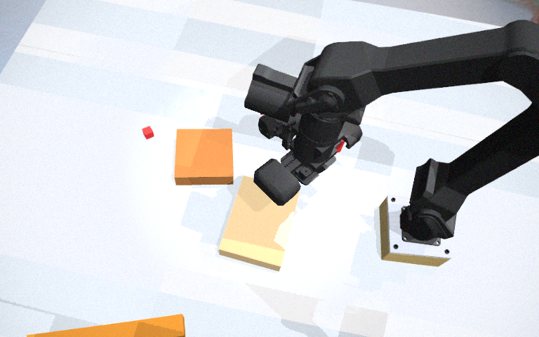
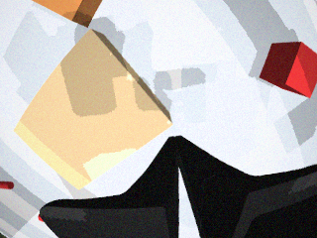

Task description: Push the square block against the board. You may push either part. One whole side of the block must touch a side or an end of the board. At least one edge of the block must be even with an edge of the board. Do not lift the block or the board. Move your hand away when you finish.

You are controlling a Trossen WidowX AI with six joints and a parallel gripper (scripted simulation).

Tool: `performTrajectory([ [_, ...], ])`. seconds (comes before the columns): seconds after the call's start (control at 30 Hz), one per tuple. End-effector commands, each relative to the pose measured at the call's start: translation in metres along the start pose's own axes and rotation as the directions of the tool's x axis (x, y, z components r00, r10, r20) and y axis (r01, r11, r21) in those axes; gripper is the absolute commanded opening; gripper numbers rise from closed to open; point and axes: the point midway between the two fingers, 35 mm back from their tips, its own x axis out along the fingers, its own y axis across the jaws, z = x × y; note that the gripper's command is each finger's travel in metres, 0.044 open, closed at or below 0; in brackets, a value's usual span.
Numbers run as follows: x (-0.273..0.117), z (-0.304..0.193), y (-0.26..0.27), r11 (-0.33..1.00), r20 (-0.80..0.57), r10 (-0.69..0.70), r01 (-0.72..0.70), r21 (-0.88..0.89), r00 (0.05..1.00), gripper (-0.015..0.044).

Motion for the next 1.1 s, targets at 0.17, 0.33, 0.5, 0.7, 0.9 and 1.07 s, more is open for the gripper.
performTrajectory([
  [0.17, 0.002, -0.023, 0.001, 0.946, 0.0, -0.002, 0.002, -0.323, 1.0, 0.0],
  [0.33, 0.003, -0.034, 0.001, 0.876, 0.0, -0.001, 0.001, -0.482, 1.0, 0.0],
  [0.5, 0.004, -0.038, 0.001, 0.85, -0.001, -0.001, 0.001, -0.527, 1.0, 0.0],
  [0.7, 0.025, -0.036, 0.002, 0.85, -0.001, -0.001, 0.001, -0.527, 1.0, 0.0],
  [0.9, 0.059, -0.039, 0.0, 0.85, -0.001, -0.002, 0.001, -0.527, 1.0, 0.0],
  [1.07, 0.059, -0.038, 0.001, 0.85, -0.001, -0.001, 0.001, -0.527, 1.0, 0.0],
])
